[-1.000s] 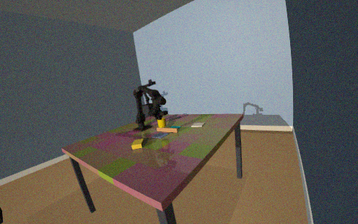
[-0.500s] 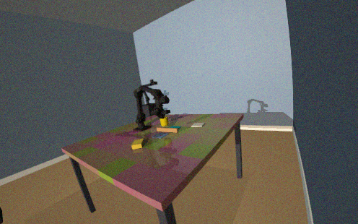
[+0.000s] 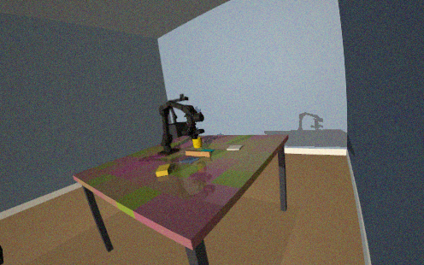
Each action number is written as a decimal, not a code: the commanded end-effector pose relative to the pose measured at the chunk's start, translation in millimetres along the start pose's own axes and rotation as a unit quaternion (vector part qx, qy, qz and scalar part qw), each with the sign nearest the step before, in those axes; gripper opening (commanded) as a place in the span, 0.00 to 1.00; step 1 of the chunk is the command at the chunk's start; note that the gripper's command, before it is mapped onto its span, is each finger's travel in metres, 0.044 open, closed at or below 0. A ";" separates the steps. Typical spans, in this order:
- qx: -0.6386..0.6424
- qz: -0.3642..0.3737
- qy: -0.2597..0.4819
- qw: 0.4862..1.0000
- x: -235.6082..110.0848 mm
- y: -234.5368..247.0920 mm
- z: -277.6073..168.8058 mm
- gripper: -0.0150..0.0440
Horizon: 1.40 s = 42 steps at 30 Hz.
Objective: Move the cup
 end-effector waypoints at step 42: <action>0.002 0.001 0.005 1.000 6.7 4.3 -73.4 0.25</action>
Point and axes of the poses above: the point midway between the two fingers, 35 mm back from their tips, its own x axis out along the fingers, its own y axis across the jaws, z = x × y, the point moved 5 cm from there along -x, back along the fingers, and after that the axes turned 4 degrees about -x, right-handed, at the moved point
